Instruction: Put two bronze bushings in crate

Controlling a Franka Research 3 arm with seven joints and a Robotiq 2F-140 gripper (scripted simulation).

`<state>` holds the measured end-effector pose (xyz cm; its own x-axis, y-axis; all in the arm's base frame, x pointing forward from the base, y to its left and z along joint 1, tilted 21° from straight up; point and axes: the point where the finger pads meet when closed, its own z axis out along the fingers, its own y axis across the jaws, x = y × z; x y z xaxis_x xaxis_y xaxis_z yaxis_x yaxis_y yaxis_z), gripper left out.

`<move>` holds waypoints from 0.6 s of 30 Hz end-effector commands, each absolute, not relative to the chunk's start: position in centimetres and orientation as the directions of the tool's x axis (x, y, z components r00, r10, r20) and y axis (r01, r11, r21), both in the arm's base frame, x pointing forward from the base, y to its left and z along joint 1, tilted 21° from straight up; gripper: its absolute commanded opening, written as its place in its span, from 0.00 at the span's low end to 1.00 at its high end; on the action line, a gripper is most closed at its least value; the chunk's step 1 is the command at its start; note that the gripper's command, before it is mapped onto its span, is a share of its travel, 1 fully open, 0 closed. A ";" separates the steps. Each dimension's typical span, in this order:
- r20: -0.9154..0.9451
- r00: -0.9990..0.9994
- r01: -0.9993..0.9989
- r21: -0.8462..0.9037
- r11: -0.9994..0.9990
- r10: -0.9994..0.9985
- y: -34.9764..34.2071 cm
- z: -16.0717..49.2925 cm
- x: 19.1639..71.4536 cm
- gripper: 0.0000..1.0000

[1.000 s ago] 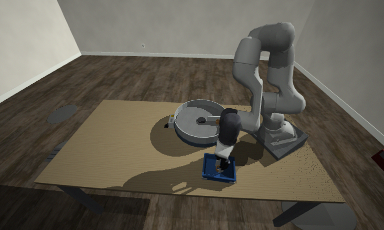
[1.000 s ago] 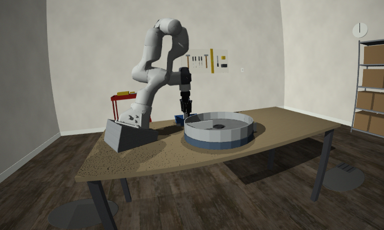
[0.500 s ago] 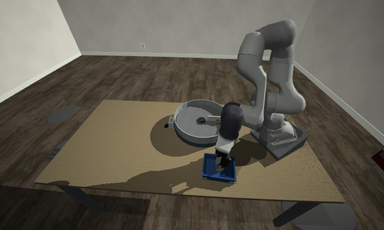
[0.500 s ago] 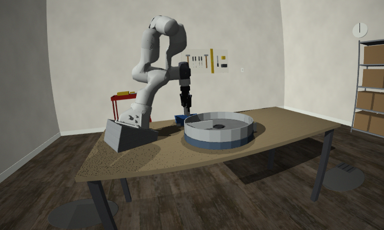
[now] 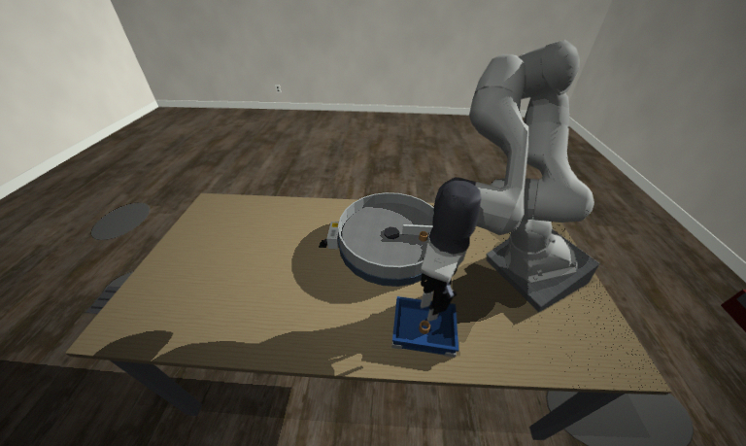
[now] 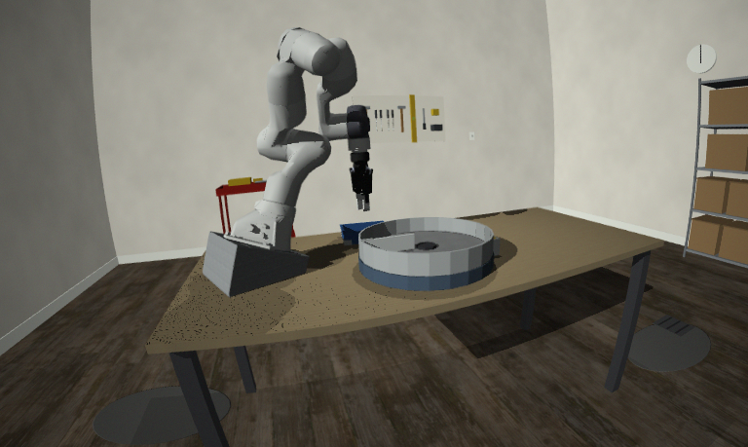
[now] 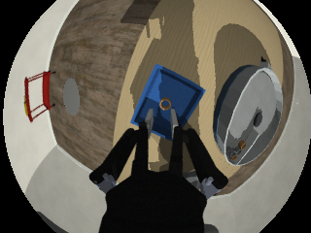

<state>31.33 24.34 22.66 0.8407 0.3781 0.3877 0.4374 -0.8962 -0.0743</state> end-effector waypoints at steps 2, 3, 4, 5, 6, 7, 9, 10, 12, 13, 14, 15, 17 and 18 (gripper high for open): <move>0.360 0.841 0.449 -0.045 -0.893 0.404 23.1 23.2 30.6 0.24; 0.360 0.841 0.449 -0.045 -0.893 0.404 23.1 23.4 30.5 0.24; 0.360 0.841 0.449 -0.045 -0.893 0.404 23.1 23.5 30.5 0.24; 0.360 0.841 0.449 -0.045 -0.893 0.404 23.1 23.6 30.4 0.24; 0.360 0.841 0.449 -0.045 -0.893 0.404 23.0 23.7 30.4 0.24; 0.360 0.841 0.449 -0.045 -0.893 0.404 23.0 23.7 30.4 0.24; 0.360 0.841 0.449 -0.045 -0.893 0.404 23.0 23.7 30.4 0.24; 0.360 0.841 0.449 -0.045 -0.893 0.404 23.0 23.7 30.4 0.24; 0.360 0.841 0.449 -0.045 -0.893 0.404 23.0 23.8 30.4 0.24; 0.360 0.841 0.449 -0.045 -0.893 0.404 23.0 23.8 30.4 0.24; 0.360 0.841 0.449 -0.045 -0.893 0.404 23.0 23.8 30.4 0.24; 0.360 0.841 0.449 -0.045 -0.893 0.404 23.0 23.8 30.4 0.24; 0.360 0.841 0.449 -0.045 -0.893 0.404 23.0 23.8 30.4 0.24; 0.360 0.841 0.449 -0.045 -0.893 0.404 23.0 23.8 30.4 0.24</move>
